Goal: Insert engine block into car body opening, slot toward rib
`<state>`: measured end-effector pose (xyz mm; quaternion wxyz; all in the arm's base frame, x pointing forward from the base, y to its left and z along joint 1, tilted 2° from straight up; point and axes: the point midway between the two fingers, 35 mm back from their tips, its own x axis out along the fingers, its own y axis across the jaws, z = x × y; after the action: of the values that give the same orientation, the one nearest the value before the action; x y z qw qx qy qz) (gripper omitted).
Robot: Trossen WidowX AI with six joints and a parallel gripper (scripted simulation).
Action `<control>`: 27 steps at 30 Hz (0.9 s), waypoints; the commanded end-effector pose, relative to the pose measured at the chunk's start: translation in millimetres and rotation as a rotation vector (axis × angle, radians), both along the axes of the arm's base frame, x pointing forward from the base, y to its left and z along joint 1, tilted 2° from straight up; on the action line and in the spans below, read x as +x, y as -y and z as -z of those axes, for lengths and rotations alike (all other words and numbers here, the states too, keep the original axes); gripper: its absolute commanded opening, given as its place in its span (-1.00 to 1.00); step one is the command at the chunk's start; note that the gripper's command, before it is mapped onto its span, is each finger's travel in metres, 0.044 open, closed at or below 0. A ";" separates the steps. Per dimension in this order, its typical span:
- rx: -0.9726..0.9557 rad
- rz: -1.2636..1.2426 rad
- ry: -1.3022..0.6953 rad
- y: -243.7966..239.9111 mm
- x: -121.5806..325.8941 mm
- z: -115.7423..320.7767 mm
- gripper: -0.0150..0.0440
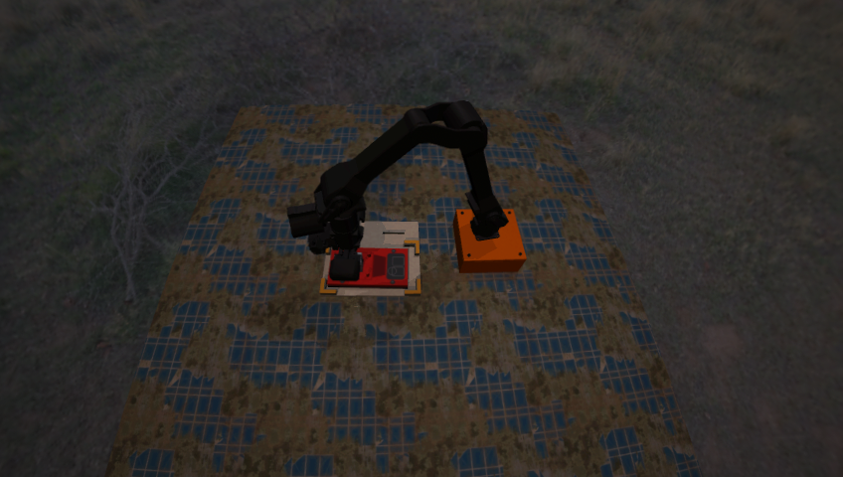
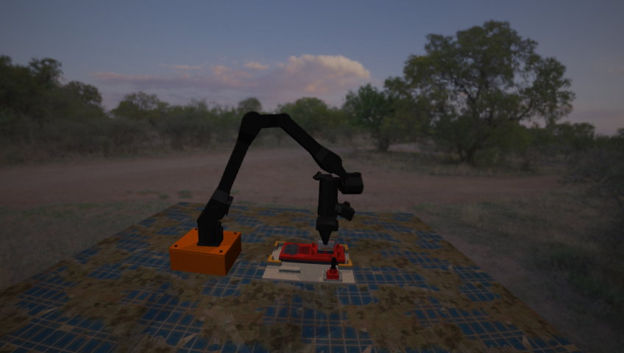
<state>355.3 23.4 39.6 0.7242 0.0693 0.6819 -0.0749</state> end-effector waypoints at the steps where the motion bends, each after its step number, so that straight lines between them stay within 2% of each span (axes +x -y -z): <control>1: -0.004 0.001 -0.005 0.8 -0.4 2.5 0.04; 27: -0.005 -0.007 -0.005 0.8 -0.3 6.1 0.04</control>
<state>355.4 23.3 35.9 0.7243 0.0690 0.6820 -0.0747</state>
